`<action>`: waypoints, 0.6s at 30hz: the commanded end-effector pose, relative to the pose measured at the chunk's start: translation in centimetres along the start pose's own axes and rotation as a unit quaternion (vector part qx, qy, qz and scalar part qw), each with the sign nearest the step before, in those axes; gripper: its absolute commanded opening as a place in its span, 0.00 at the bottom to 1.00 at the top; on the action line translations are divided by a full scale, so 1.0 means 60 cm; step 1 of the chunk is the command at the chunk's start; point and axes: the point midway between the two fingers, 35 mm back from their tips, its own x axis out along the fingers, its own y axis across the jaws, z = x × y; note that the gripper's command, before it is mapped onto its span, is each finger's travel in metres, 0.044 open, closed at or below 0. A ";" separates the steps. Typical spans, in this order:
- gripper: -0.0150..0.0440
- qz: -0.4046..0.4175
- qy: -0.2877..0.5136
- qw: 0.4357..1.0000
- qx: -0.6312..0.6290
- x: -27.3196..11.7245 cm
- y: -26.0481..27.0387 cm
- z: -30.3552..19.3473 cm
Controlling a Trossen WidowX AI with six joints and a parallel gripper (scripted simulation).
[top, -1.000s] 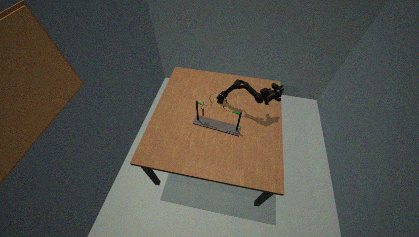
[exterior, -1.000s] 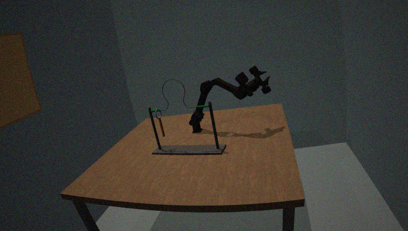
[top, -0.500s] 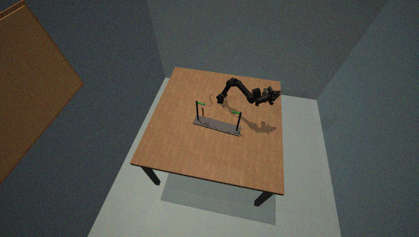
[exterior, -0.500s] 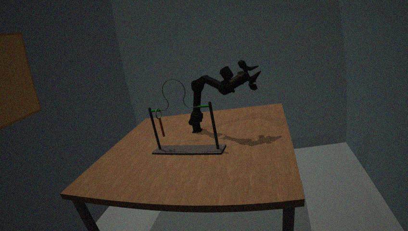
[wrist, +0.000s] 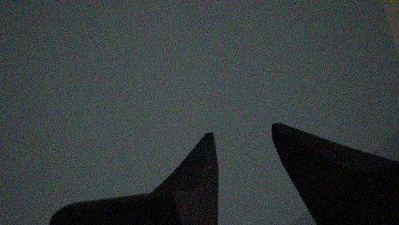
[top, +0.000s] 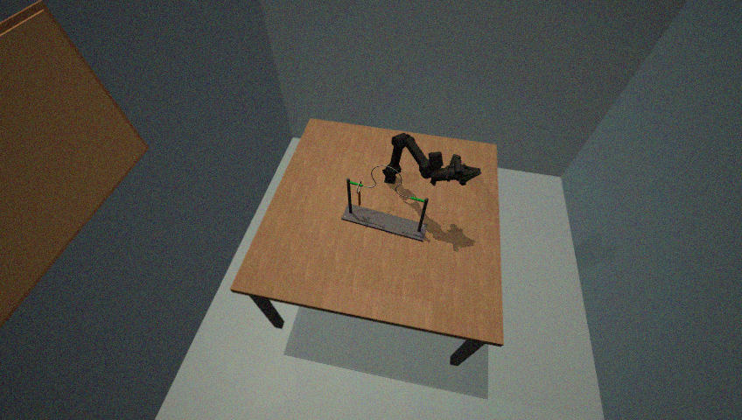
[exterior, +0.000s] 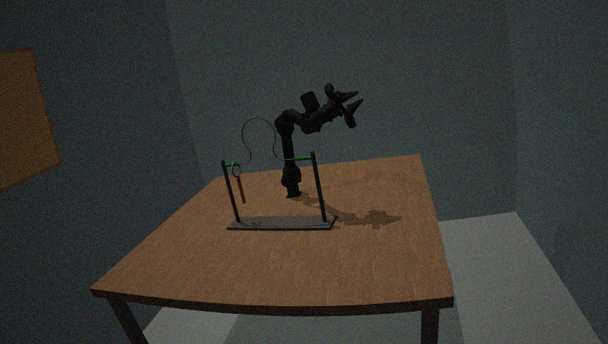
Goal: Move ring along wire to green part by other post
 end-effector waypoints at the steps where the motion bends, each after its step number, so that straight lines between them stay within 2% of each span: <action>1: 0.53 -0.023 0.037 0.999 0.029 -0.033 -0.041 -0.011; 18: 0.53 -0.190 0.211 0.949 0.137 -0.242 -0.218 -0.051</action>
